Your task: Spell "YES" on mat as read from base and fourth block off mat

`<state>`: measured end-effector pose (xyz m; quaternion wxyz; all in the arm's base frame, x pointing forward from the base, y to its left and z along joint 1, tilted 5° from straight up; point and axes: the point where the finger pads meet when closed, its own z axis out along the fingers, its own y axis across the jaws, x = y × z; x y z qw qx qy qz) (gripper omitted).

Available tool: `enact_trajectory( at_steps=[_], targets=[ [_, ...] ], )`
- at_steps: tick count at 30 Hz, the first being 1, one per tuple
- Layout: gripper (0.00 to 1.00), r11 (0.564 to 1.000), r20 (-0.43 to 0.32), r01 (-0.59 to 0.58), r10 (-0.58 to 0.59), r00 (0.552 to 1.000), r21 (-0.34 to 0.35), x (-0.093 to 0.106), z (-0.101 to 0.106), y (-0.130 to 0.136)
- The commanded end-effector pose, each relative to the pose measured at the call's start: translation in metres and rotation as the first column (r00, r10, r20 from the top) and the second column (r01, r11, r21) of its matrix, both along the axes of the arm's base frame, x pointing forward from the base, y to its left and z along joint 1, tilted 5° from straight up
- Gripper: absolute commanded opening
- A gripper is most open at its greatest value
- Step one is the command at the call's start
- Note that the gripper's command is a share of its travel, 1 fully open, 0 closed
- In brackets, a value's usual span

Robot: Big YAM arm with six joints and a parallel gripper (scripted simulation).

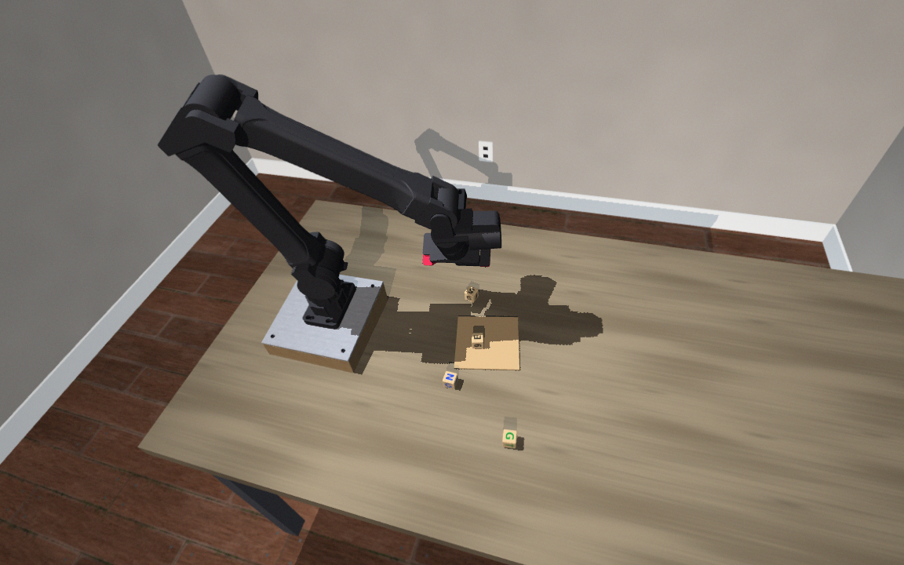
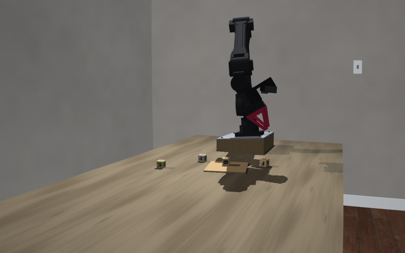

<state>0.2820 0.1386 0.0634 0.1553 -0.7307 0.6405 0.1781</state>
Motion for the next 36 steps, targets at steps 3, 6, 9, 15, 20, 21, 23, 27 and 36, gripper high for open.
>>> enact_trajectory(
  at_steps=[3, 6, 9, 15, 20, 21, 23, 27, 36],
  targets=[
    [1.00, 0.987, 0.018, 0.138, -0.140, 0.990, 0.081, 0.0389, 0.0148, 0.0067],
    [1.00, 0.986, 0.024, 0.140, -0.142, 0.990, 0.086, 0.0397, 0.0173, 0.0065],
    [1.00, 0.985, 0.035, 0.152, -0.155, 0.987, 0.083, 0.0423, 0.0198, 0.0017],
    [1.00, 0.985, 0.034, 0.151, -0.155, 0.987, 0.084, 0.0422, 0.0197, 0.0020],
    [1.00, 0.985, 0.034, 0.151, -0.155, 0.987, 0.084, 0.0422, 0.0197, 0.0020],
    [1.00, 0.985, 0.034, 0.151, -0.155, 0.987, 0.084, 0.0422, 0.0197, 0.0020],
    [1.00, 0.985, 0.034, 0.151, -0.155, 0.987, 0.084, 0.0422, 0.0197, 0.0020],
    [1.00, 0.985, 0.036, 0.149, -0.152, 0.988, 0.084, 0.0422, 0.0197, 0.0020],
    [1.00, 0.985, 0.036, 0.149, -0.152, 0.988, 0.084, 0.0422, 0.0197, 0.0020]
  ],
)
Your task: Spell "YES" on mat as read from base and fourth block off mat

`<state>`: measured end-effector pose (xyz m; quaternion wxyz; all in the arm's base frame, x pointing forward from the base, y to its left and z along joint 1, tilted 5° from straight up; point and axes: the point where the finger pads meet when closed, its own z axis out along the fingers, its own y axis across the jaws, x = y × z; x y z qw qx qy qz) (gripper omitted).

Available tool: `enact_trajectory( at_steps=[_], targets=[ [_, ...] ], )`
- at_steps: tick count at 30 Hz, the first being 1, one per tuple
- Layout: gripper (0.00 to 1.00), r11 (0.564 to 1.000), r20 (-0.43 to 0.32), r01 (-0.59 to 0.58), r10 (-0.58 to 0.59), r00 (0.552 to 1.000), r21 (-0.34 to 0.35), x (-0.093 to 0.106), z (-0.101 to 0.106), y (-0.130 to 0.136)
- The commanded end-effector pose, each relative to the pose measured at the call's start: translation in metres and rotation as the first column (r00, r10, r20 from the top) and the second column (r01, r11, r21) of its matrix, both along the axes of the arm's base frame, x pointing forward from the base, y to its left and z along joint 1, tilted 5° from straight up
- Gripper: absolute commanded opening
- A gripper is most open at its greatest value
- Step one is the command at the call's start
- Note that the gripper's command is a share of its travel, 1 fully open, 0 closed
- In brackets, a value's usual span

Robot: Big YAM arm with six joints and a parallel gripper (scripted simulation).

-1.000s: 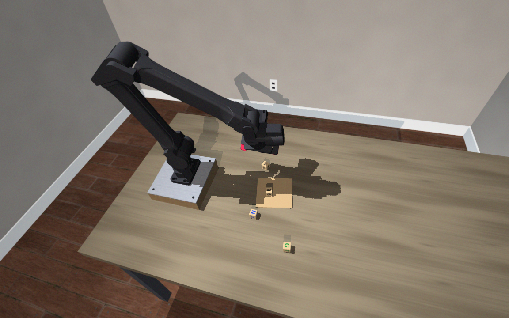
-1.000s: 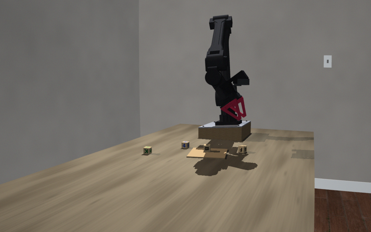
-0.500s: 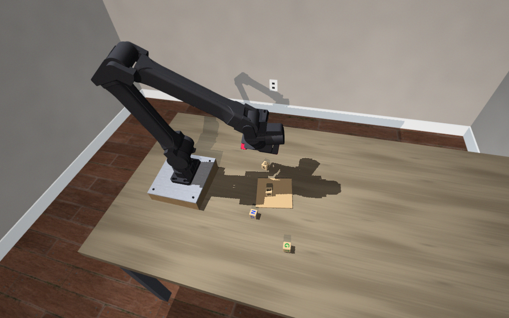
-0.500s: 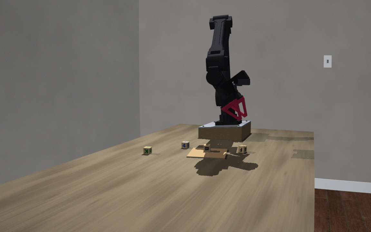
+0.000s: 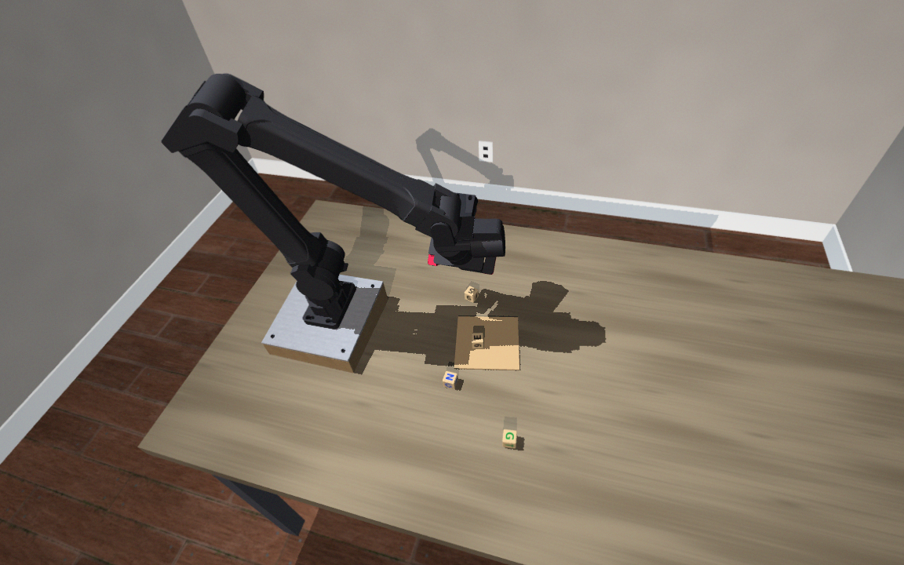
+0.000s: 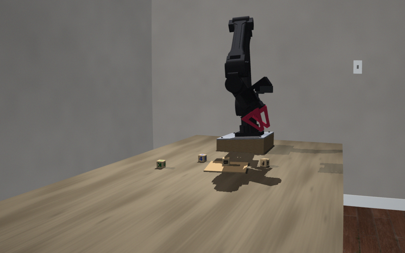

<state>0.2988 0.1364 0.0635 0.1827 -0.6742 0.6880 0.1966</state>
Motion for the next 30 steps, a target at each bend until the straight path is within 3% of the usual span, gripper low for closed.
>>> enact_trajectory(
  at_steps=[1, 21, 24, 27, 30],
  targets=[
    [1.00, 1.000, 0.070, 0.007, -0.008, 0.998, 0.012, 0.025, 0.020, 0.004],
    [1.00, 1.000, 0.074, 0.008, -0.009, 0.997, 0.011, 0.029, 0.021, 0.002],
    [1.00, 1.000, 0.049, 0.004, -0.004, 0.999, -0.004, 0.036, 0.019, -0.022],
    [1.00, 1.000, 0.047, 0.004, -0.004, 0.999, -0.012, 0.054, 0.022, -0.074],
    [1.00, 1.000, 0.046, 0.004, -0.004, 0.999, -0.008, 0.060, 0.024, -0.095]
  ],
)
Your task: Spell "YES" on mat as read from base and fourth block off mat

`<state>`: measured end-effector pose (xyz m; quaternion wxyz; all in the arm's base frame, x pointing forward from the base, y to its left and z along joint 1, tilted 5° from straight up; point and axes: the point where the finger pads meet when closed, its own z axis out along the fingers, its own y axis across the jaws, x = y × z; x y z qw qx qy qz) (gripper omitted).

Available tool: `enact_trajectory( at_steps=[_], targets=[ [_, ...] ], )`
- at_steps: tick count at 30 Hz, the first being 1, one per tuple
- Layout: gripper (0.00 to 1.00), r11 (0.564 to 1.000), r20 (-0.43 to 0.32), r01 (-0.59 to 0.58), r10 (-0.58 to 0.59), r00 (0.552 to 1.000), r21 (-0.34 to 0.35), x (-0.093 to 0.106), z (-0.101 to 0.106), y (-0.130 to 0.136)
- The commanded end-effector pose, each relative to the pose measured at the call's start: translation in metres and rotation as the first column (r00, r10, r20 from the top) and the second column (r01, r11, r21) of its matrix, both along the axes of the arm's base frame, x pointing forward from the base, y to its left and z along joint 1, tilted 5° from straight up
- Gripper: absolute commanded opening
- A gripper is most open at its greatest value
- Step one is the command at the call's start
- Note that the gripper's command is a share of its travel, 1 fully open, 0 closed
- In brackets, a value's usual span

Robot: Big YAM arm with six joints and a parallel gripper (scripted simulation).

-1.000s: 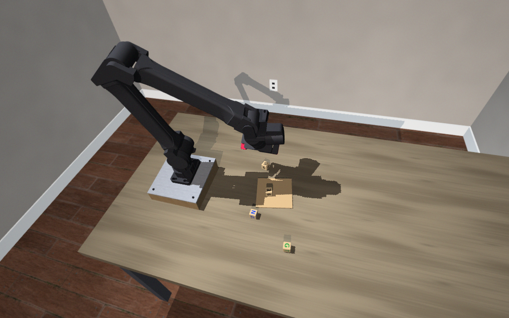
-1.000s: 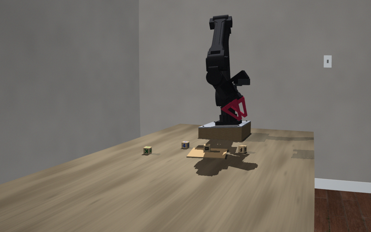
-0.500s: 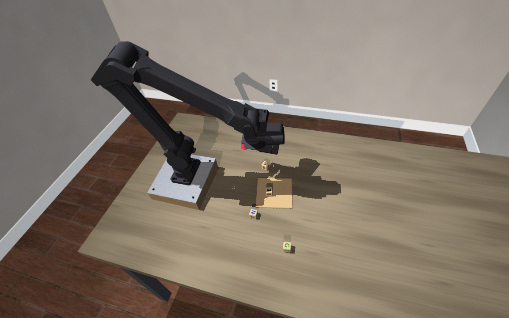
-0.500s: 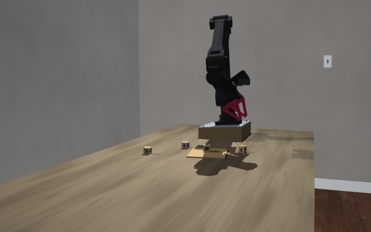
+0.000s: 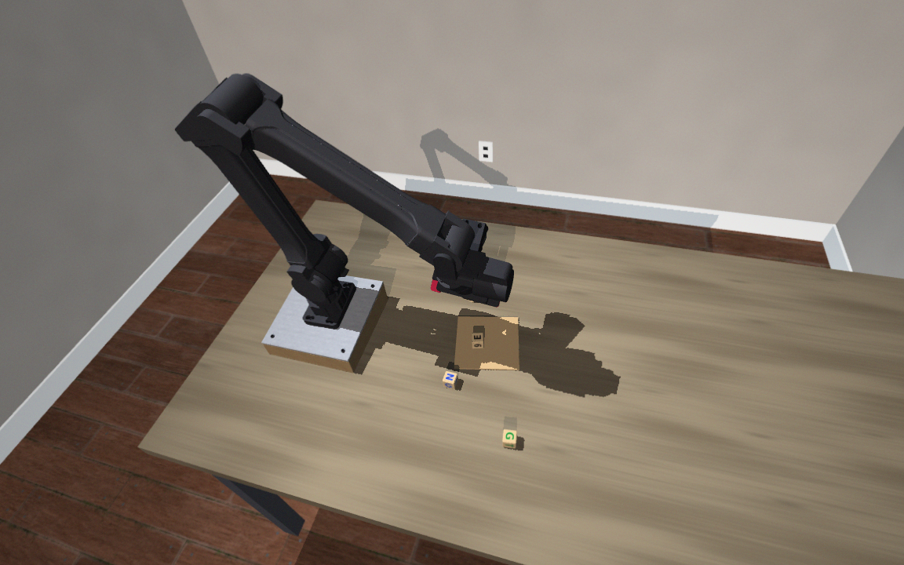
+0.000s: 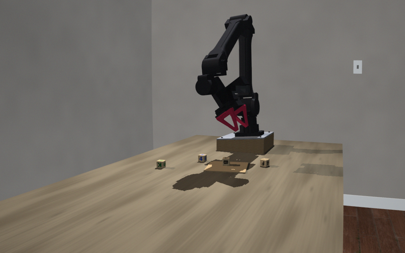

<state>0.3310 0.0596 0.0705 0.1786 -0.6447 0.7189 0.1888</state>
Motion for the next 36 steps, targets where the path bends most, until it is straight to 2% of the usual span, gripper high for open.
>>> enact_trajectory(
  at_steps=[1, 2, 4, 6, 8, 9, 13, 15, 36],
  targets=[
    [1.00, 0.997, 0.063, -0.080, 0.080, 0.995, 0.005, 0.031, 0.019, -0.036],
    [1.00, 0.997, 0.063, -0.080, 0.080, 0.995, 0.005, 0.031, 0.019, -0.035],
    [1.00, 0.997, 0.062, -0.080, 0.080, 0.995, 0.007, 0.033, 0.020, -0.057],
    [1.00, 0.997, 0.062, -0.080, 0.080, 0.995, 0.008, 0.034, 0.021, -0.061],
    [1.00, 0.997, 0.062, -0.080, 0.080, 0.995, 0.008, 0.034, 0.021, -0.061],
    [1.00, 0.995, 0.048, -0.104, 0.103, 0.994, 0.013, 0.027, 0.016, -0.051],
    [1.00, 0.995, 0.054, -0.104, 0.103, 0.993, 0.011, 0.027, 0.018, -0.051],
    [1.00, 0.997, 0.054, -0.080, 0.079, 0.995, 0.011, 0.027, 0.018, -0.059],
    [1.00, 0.996, 0.055, -0.092, 0.092, 0.994, 0.010, 0.028, 0.018, -0.055]
  ],
)
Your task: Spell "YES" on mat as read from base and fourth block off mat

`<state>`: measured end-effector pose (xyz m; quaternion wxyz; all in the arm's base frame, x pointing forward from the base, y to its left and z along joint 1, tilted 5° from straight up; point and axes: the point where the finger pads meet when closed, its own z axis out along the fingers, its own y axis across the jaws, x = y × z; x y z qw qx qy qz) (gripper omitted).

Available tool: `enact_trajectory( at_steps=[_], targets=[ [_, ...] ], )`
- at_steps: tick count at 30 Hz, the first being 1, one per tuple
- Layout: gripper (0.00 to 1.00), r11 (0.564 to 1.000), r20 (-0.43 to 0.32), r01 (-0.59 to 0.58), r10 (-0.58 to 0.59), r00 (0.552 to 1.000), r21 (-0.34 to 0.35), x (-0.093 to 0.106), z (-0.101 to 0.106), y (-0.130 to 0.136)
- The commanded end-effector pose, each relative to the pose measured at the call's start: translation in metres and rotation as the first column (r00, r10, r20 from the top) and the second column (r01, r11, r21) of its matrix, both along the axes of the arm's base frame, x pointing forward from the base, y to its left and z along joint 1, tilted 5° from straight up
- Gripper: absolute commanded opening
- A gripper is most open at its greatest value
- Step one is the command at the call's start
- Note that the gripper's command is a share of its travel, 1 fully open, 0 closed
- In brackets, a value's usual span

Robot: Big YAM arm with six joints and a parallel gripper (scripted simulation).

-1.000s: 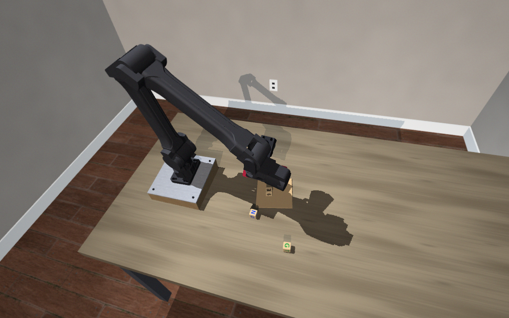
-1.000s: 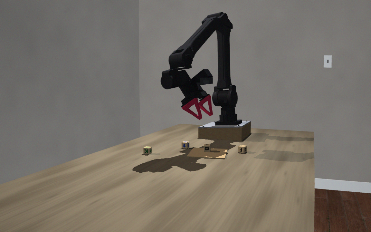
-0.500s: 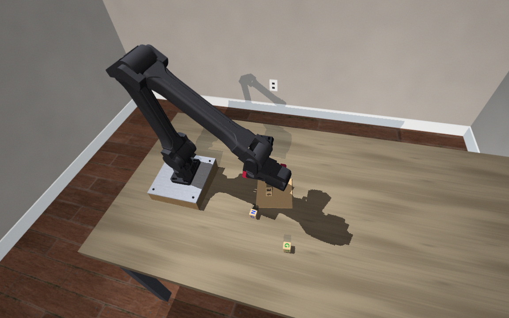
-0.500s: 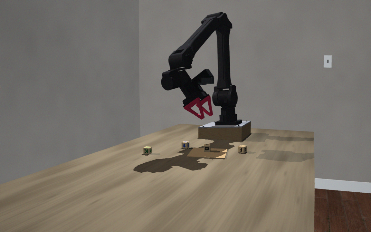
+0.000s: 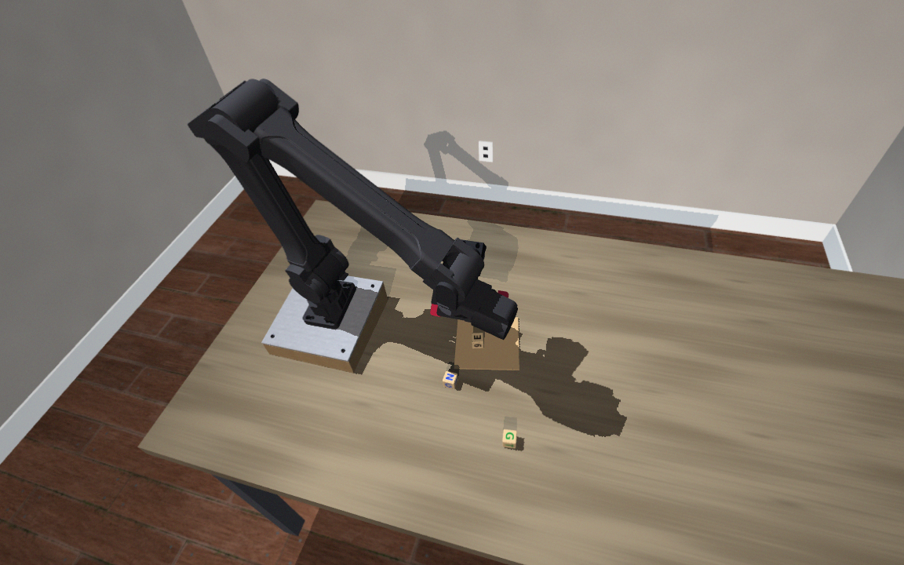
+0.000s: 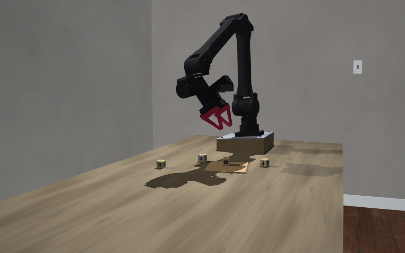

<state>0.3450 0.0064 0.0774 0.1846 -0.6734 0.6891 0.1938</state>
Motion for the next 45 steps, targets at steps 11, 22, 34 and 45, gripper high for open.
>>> enact_trajectory(
  at_steps=[11, 22, 34, 45],
  targets=[
    [1.00, 1.000, 0.031, -0.013, 0.013, 0.999, -0.002, 0.014, 0.011, -0.001],
    [1.00, 1.000, 0.031, -0.013, 0.013, 0.999, -0.002, 0.014, 0.011, -0.001],
    [1.00, 0.862, 0.076, 0.506, -0.504, 0.860, -0.008, -0.016, 0.013, -0.078],
    [1.00, 0.713, 0.077, 0.701, -0.700, 0.710, 0.017, -0.032, 0.009, -0.105]
  ],
)
